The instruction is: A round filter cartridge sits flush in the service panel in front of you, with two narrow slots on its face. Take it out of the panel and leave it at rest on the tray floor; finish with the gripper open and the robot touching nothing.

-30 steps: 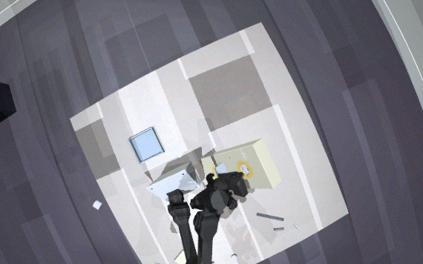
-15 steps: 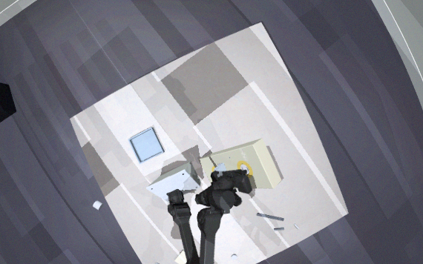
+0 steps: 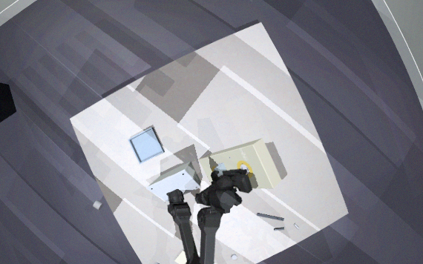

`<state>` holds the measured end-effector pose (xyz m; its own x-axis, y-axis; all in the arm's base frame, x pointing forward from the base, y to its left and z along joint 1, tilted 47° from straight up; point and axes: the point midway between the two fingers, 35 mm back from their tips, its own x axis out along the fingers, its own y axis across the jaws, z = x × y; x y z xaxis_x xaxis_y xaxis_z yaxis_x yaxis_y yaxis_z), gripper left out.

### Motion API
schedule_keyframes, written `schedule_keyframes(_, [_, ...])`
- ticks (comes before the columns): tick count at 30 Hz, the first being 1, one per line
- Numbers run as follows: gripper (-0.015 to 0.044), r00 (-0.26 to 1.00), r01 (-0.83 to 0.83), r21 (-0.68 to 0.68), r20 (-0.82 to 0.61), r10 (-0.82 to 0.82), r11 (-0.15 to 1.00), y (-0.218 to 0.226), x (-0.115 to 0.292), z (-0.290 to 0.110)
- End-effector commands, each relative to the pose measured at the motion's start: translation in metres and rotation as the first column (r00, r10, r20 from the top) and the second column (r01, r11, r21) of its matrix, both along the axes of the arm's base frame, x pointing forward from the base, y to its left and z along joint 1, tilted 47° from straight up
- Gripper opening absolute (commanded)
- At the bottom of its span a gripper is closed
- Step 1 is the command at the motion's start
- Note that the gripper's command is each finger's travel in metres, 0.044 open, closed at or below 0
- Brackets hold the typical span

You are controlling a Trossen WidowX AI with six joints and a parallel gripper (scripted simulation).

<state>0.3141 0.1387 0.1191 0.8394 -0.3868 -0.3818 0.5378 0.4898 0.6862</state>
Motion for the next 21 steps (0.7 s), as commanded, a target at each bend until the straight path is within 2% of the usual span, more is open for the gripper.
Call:
schedule_keyframes(1, [0.0112,1.0,-0.005,-0.003,-0.004,0.005,1.0,0.0007,0.0003,-0.0004])
schedule_keyframes(21, [0.0112,1.0,-0.005,-0.003,-0.004,0.005,1.0,-0.0005,0.0029,-0.0015])
